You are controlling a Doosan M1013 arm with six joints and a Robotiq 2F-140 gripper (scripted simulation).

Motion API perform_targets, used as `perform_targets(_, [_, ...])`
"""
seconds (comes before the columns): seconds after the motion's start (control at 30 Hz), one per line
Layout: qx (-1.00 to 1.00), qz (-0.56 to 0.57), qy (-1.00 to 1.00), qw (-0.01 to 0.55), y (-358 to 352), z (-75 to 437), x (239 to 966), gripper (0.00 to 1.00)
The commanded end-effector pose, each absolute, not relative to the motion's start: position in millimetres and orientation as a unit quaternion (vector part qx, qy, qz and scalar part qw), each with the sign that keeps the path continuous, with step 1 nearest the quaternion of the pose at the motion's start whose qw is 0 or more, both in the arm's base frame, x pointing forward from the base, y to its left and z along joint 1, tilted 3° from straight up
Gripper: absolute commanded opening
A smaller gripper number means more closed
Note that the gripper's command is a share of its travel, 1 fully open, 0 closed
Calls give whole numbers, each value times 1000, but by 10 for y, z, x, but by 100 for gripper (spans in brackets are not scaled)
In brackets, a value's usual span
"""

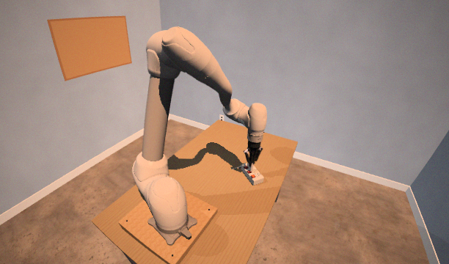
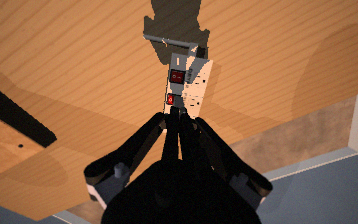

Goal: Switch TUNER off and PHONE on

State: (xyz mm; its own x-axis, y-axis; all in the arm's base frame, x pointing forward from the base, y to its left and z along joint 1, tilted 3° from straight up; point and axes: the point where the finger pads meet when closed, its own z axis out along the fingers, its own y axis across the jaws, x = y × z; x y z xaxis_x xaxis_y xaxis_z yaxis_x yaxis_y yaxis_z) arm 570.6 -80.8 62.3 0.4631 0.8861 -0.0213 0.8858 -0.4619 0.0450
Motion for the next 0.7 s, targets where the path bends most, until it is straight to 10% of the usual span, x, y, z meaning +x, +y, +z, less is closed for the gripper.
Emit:
perform_targets(0.0, [854,3,520,24,-818,569,5689,0])
perform_targets(0.67, [854,3,520,24,-821,486,5691,0])
